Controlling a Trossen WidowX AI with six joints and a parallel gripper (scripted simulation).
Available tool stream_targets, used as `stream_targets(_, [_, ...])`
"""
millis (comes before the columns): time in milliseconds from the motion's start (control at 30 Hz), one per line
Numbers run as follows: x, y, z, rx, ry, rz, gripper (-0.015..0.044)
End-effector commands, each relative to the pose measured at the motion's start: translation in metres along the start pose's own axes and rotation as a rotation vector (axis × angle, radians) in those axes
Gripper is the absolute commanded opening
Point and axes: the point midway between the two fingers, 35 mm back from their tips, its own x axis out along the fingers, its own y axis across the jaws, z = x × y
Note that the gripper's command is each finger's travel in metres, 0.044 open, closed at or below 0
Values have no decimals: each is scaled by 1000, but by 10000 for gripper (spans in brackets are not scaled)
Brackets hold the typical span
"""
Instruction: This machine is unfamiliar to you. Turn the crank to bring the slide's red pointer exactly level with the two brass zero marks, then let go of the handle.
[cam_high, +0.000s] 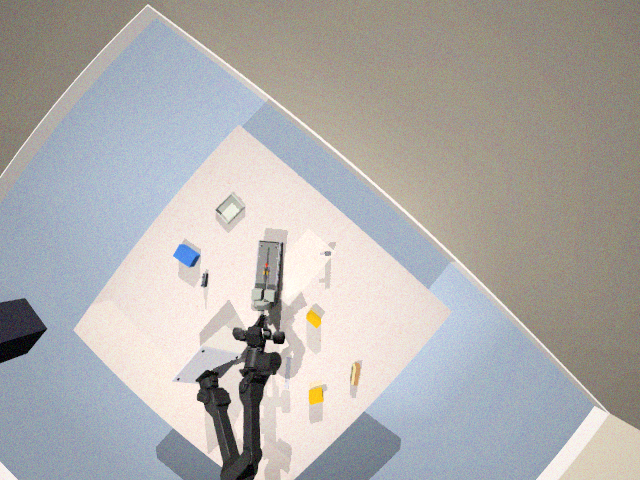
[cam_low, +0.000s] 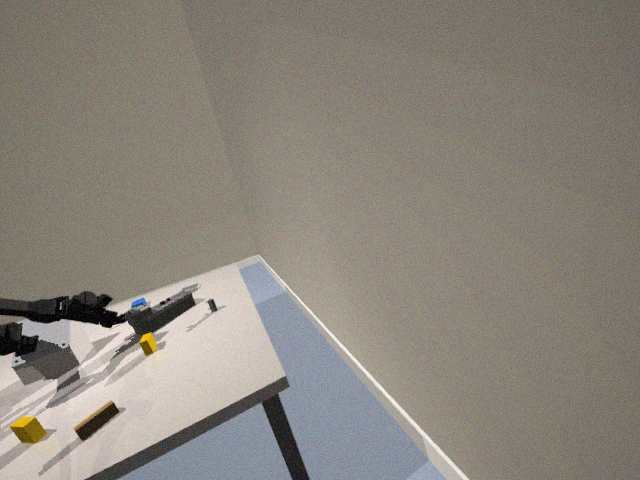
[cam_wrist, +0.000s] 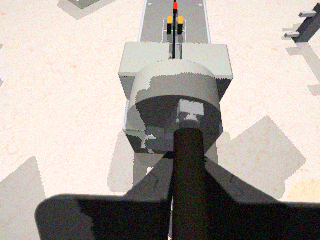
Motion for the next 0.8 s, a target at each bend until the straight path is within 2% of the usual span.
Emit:
stream_targets(0, [1,-9,-2,10,7,-21,0])
stream_targets(767, [10,-20,-10,9,7,-21,0])
